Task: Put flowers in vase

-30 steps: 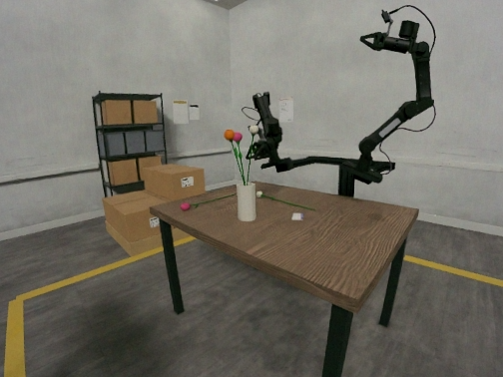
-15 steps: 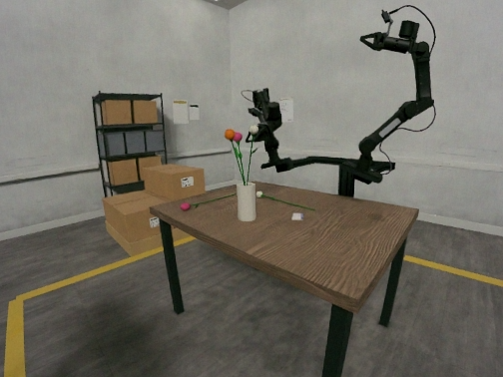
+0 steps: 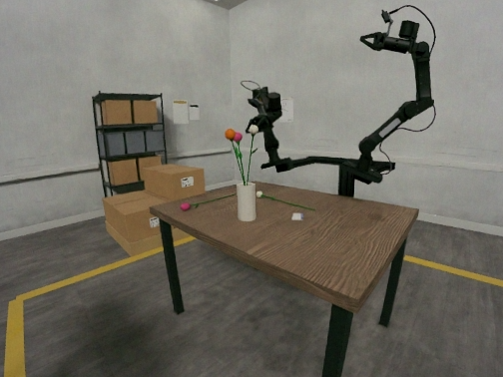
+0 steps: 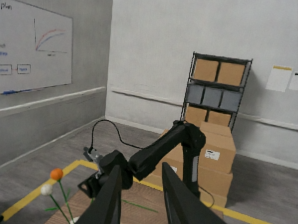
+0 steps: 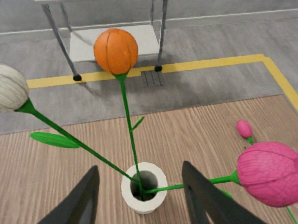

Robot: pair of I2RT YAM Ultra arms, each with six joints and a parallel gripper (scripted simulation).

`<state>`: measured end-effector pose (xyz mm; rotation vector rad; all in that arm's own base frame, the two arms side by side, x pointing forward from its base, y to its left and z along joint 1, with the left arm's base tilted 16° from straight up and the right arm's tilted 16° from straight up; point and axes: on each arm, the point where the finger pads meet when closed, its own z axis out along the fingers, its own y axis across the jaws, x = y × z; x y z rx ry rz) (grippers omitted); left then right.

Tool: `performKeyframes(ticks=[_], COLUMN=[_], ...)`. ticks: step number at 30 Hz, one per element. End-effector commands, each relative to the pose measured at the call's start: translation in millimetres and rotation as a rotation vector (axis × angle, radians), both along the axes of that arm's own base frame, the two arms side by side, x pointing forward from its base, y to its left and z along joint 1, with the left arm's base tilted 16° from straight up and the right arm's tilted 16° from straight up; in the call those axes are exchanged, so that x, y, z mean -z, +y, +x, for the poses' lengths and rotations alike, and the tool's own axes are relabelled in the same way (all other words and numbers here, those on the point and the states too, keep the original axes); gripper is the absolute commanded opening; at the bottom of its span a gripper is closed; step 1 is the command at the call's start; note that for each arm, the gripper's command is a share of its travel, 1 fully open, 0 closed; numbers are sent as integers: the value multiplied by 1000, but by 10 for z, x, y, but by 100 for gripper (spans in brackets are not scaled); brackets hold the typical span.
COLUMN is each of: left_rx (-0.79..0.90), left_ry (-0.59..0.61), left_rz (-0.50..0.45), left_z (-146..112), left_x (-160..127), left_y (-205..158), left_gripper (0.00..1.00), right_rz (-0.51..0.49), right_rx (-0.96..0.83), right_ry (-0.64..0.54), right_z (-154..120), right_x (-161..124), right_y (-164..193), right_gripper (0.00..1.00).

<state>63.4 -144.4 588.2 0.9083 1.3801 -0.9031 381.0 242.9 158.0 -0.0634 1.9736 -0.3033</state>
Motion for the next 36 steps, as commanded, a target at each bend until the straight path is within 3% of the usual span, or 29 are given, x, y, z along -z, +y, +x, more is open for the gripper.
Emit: performKeyframes(ticks=[1, 24, 36], left_rx=[-3, -3, -3], left_ry=[-10, -10, -10], left_rz=[-32, -32, -32], left_z=[-39, -39, -39], left_x=[-89, -89, -89], left_y=[92, 93, 92], left_gripper=[30, 30, 30], right_rz=[-1, -46, -24], right_rx=[4, 14, 4], right_ry=[-1, 29, 16], right_z=[-76, -29, -418], right_x=[-192, -13, -63], right_y=[40, -14, 12], right_gripper=[60, 60, 60])
